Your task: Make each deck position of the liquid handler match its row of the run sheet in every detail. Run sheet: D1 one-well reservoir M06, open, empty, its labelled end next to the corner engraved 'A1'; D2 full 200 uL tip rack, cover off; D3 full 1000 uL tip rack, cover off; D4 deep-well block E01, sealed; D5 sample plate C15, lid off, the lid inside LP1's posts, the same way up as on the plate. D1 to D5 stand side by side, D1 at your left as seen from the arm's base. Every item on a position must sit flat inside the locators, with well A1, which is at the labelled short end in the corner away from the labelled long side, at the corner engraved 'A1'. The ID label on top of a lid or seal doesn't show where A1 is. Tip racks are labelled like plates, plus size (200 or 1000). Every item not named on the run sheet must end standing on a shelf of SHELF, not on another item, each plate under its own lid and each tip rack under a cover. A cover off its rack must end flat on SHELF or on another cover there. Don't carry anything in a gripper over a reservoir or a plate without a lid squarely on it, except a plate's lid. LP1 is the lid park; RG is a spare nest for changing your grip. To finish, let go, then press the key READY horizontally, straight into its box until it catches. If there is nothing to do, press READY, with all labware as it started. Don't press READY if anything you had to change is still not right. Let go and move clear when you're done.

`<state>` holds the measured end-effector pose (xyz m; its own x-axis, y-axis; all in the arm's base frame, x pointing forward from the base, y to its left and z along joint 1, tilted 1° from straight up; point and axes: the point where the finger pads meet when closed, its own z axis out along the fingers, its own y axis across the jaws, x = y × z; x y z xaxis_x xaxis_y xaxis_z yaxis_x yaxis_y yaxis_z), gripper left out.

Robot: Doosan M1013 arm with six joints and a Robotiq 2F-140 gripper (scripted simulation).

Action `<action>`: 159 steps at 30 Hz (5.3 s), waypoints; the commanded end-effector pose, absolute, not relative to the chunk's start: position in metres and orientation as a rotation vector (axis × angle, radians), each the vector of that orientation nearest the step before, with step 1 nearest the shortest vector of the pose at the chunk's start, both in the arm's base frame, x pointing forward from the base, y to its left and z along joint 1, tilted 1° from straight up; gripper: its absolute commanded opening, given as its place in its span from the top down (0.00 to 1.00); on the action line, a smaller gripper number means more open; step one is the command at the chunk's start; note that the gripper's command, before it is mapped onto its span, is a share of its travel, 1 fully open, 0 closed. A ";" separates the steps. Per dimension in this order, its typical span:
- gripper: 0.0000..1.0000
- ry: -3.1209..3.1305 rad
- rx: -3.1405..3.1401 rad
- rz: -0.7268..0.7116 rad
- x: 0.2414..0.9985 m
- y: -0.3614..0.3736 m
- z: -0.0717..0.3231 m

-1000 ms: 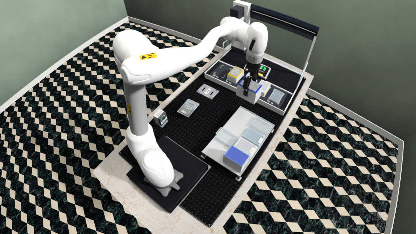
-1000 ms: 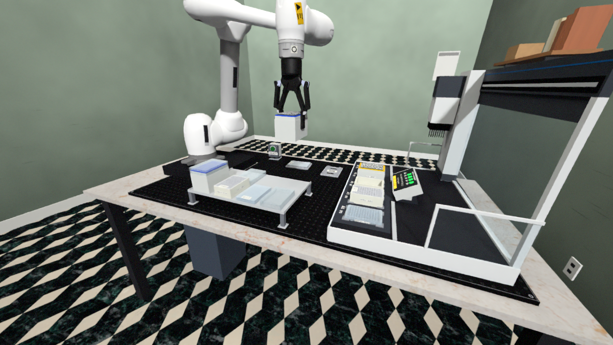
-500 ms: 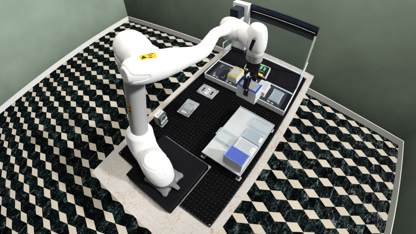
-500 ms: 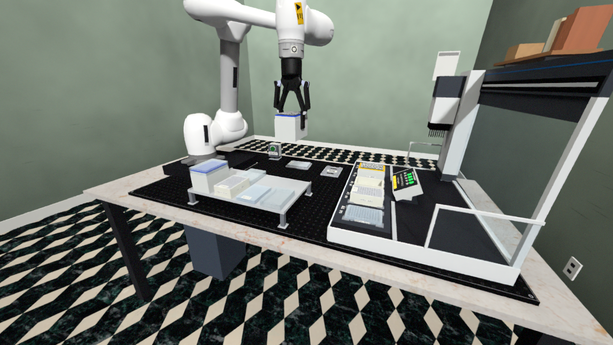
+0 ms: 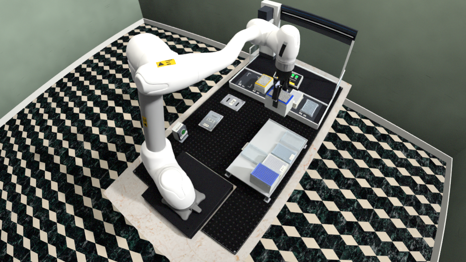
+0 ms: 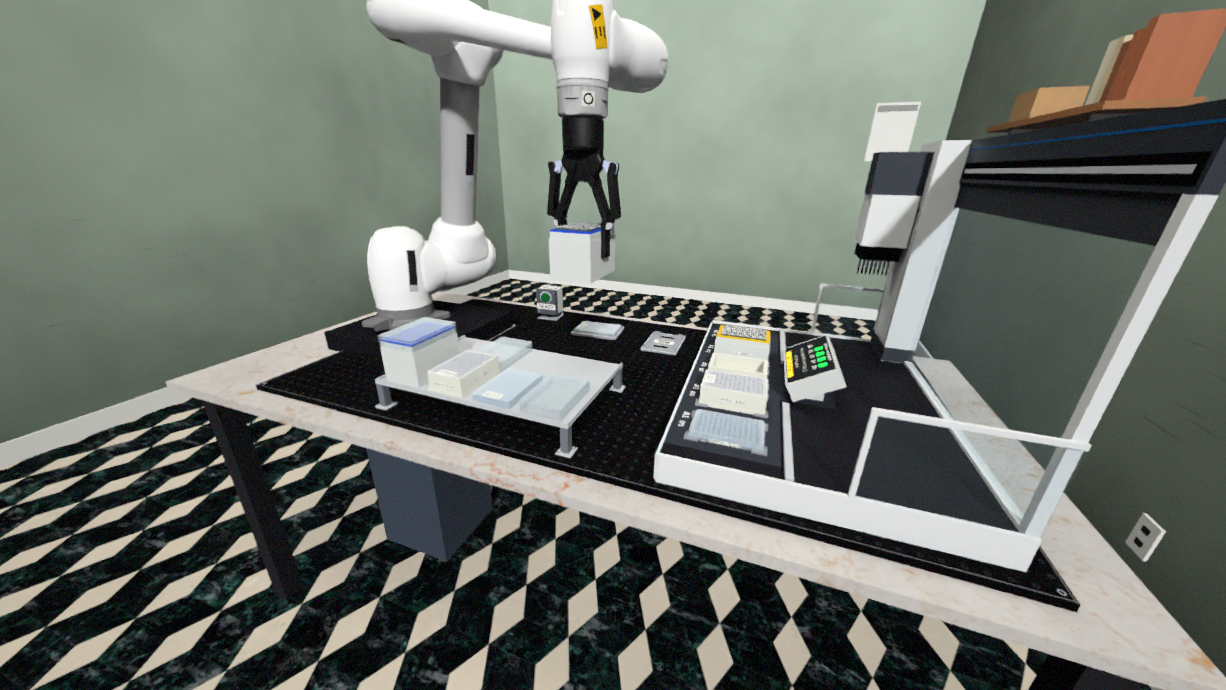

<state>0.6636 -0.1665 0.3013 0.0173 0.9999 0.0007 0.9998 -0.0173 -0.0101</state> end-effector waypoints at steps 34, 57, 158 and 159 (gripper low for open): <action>0.90 -2.197 -2.236 0.008 0.663 -0.166 0.269; 0.90 -2.197 -2.236 0.008 0.663 -0.166 0.234; 0.90 -2.197 -2.236 0.008 0.662 -0.166 0.091; 0.90 -2.197 -2.236 0.008 0.662 -0.166 0.091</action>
